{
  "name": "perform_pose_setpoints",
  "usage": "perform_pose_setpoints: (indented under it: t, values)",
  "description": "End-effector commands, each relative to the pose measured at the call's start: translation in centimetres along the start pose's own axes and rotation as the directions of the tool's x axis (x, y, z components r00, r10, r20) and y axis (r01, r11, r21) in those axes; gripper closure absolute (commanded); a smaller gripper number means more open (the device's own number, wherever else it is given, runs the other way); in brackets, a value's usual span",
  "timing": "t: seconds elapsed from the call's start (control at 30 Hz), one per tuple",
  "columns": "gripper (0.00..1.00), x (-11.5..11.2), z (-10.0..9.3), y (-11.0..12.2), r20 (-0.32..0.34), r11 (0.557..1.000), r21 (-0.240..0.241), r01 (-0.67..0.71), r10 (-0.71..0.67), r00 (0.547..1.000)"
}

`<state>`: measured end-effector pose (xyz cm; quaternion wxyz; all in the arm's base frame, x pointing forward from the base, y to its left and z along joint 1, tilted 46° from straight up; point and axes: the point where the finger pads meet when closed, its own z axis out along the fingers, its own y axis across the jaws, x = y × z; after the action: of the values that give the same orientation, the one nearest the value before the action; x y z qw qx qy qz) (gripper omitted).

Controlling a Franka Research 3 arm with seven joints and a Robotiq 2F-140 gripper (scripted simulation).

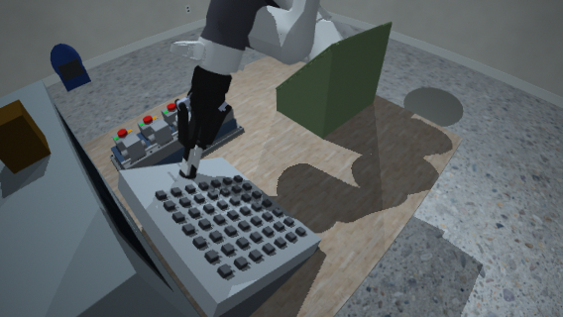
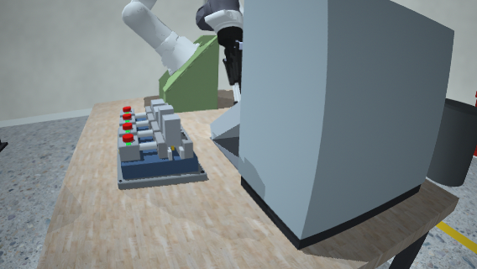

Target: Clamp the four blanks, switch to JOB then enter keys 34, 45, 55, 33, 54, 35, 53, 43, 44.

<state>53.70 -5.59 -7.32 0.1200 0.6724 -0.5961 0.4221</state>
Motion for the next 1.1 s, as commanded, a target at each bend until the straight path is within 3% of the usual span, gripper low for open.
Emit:
perform_pose_setpoints:
  t: [0.0,0.23,0.27,1.07]
  values:
    - [1.00,0.08,0.05,-0.01,-0.001,0.999,-0.002,-0.033,0.033,0.999]
    - [1.00,0.08,0.05,-0.01,-0.001,0.999,-0.002,-0.033,0.033,0.999]
    - [0.67,0.08,0.05,-0.01,-0.001,0.999,-0.002,-0.033,0.033,0.999]
    - [0.67,0.08,0.05,-0.01,-0.001,0.999,-0.002,-0.033,0.033,0.999]
